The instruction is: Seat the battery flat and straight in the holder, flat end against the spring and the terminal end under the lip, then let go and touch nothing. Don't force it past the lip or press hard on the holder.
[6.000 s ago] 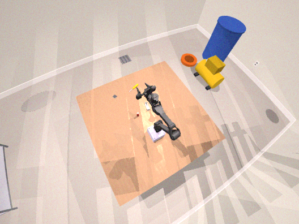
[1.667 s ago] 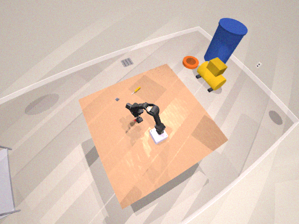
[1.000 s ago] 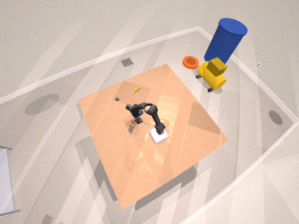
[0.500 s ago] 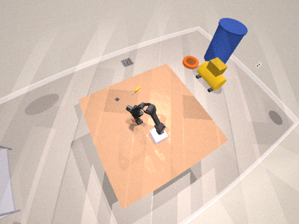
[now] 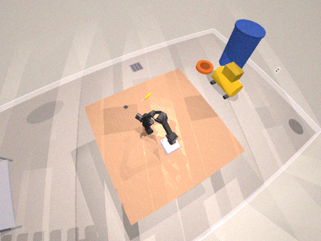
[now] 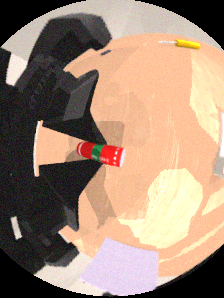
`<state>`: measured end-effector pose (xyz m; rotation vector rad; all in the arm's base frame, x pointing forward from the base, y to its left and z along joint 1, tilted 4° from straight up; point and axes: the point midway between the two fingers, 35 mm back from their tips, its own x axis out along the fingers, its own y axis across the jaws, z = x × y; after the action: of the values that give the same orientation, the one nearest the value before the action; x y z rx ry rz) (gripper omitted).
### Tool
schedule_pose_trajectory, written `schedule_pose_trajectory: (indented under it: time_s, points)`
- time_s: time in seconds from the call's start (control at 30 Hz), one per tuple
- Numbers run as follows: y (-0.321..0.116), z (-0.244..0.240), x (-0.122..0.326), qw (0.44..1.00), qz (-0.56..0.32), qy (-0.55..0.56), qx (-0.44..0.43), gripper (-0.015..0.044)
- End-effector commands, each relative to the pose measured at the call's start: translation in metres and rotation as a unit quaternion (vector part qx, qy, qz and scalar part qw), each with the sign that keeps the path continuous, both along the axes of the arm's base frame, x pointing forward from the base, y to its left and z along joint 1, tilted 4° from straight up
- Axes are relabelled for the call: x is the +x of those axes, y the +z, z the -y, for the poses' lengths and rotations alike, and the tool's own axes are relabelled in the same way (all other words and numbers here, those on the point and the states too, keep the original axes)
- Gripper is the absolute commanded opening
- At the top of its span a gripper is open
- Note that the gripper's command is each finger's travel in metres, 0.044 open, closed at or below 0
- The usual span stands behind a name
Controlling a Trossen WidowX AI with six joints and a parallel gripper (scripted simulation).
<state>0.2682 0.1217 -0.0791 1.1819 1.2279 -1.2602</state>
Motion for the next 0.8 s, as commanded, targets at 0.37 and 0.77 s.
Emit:
schedule_pose_trajectory:
  time_s: [0.37, 0.77]
  points:
    - [0.05, 0.009, 0.009, 0.999, 0.002, 0.038, 0.005, 0.0075]
    - [0.058, 0.064, 0.033, 0.973, 0.002, 0.233, 0.01, 0.0075]
